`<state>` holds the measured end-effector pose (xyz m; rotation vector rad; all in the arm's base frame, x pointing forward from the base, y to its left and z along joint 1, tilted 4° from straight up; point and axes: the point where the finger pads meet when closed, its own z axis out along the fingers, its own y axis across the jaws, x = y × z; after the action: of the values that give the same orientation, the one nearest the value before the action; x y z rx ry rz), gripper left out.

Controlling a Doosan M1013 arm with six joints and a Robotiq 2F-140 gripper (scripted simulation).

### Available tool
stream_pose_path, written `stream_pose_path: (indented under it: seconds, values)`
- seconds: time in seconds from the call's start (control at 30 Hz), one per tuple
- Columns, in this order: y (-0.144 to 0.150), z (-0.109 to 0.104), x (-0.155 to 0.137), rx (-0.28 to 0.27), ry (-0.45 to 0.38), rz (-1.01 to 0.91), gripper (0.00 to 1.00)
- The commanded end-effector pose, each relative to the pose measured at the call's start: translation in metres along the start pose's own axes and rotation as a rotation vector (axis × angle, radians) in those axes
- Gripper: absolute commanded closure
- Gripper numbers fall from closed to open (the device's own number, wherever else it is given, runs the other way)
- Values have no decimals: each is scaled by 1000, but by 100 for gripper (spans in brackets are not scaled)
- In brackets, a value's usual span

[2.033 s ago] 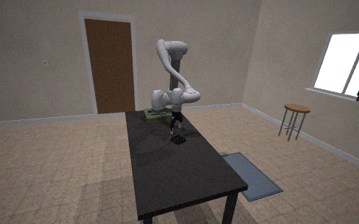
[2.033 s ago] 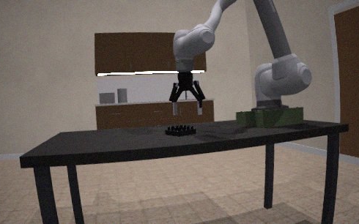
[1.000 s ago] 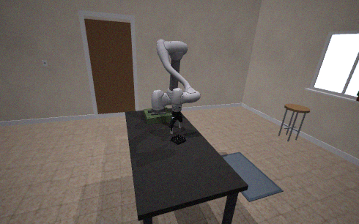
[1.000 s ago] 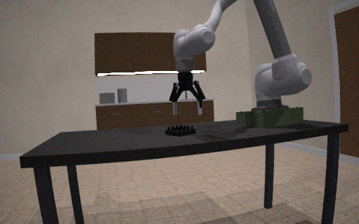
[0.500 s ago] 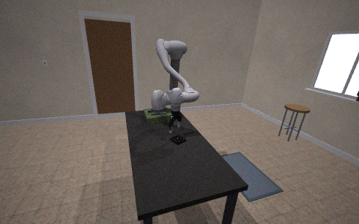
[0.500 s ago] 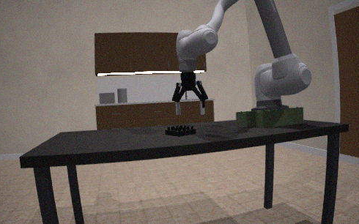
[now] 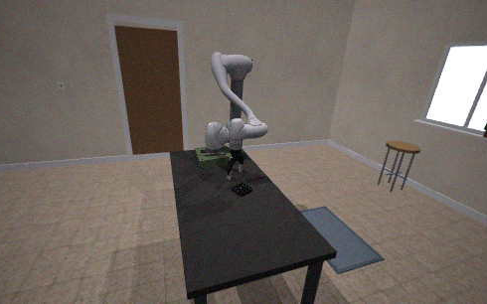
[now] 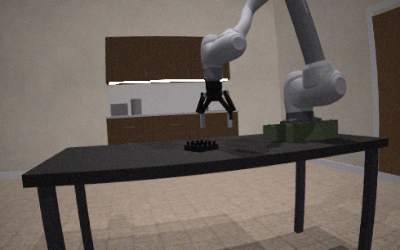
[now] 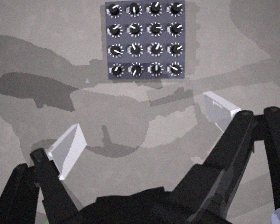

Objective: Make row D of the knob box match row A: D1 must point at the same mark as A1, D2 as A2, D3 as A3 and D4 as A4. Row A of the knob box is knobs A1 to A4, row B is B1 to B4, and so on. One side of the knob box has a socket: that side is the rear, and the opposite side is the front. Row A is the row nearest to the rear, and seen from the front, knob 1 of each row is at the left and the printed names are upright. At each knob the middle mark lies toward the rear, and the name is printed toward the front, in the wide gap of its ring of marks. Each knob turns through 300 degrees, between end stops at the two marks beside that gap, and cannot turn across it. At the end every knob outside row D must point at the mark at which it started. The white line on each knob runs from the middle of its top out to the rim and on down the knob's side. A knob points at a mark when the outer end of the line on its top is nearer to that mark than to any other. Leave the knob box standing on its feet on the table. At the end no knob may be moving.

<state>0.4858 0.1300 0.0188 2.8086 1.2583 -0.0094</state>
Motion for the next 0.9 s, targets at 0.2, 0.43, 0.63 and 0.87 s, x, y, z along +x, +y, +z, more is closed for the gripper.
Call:
stream_pose_path:
  seconds: [0.2,0.43,0.63,0.87]
  values:
    - [0,-1,-10,-6,2,-6,0]
    - [0,-1,-10,-6,2,-6,0]
    - [0,-1,-10,-6,2,-6,0]
    - [0,-1,-10,-6,2,-6,0]
